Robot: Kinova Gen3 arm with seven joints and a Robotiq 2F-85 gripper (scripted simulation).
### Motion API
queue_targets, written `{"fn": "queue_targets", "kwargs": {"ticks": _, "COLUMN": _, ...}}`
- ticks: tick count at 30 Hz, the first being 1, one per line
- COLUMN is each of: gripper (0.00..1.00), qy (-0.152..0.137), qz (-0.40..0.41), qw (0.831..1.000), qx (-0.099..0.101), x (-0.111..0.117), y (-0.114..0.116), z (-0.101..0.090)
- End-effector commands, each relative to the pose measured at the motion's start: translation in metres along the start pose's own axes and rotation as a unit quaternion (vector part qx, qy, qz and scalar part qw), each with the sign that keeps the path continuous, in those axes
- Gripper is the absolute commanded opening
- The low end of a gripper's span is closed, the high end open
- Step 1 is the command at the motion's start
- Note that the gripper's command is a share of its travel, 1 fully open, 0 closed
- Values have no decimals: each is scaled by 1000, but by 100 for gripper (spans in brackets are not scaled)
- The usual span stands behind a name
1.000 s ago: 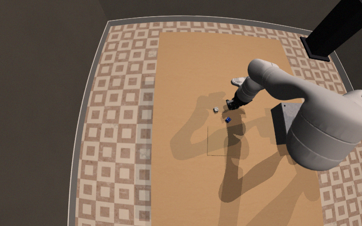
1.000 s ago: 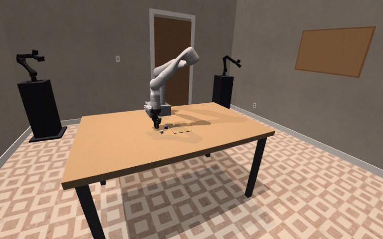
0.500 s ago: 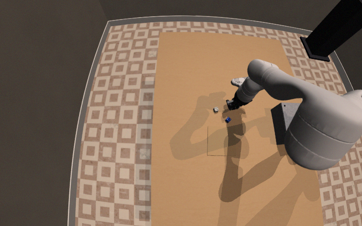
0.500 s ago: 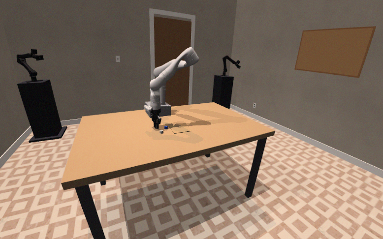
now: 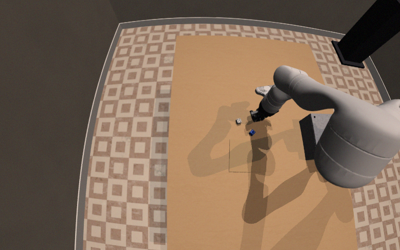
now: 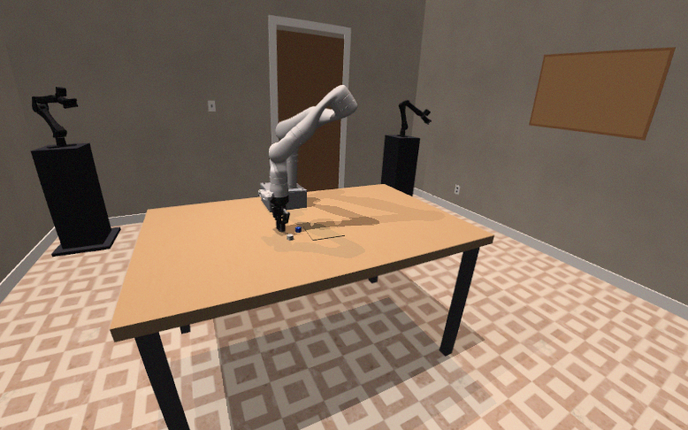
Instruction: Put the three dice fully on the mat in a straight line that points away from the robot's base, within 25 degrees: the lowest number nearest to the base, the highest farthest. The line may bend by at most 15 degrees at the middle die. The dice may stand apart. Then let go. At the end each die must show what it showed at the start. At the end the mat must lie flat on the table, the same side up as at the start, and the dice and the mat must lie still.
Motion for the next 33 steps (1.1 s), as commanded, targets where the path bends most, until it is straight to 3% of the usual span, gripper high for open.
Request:
{"fn": "queue_targets", "kwargs": {"ticks": 1, "gripper": 35, "qy": 0, "qz": 0, "qw": 1000, "qx": 1, "x": 0, "y": 0, "z": 0}}
{"fn": "queue_targets", "kwargs": {"ticks": 9, "gripper": 35, "qy": 0, "qz": 0, "qw": 1000, "qx": 1, "x": 0, "y": 0, "z": 0}}
{"fn": "queue_targets", "kwargs": {"ticks": 10, "gripper": 15, "qy": 0, "qz": 0, "qw": 1000, "qx": 1, "x": 0, "y": 0, "z": 0}}
{"fn": "queue_targets", "kwargs": {"ticks": 33, "gripper": 15, "qy": 0, "qz": 0, "qw": 1000, "qx": 1, "x": 0, "y": 0, "z": 0}}
Point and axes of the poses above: the point where the finger pads meet when closed, its own z axis out along the fingers, its own y axis across the jaws, x = y × z, the point moved 1 cm from there along -z, back along the fingers, and after that the axes turned 8 degrees about z, right-handed, at the moved point
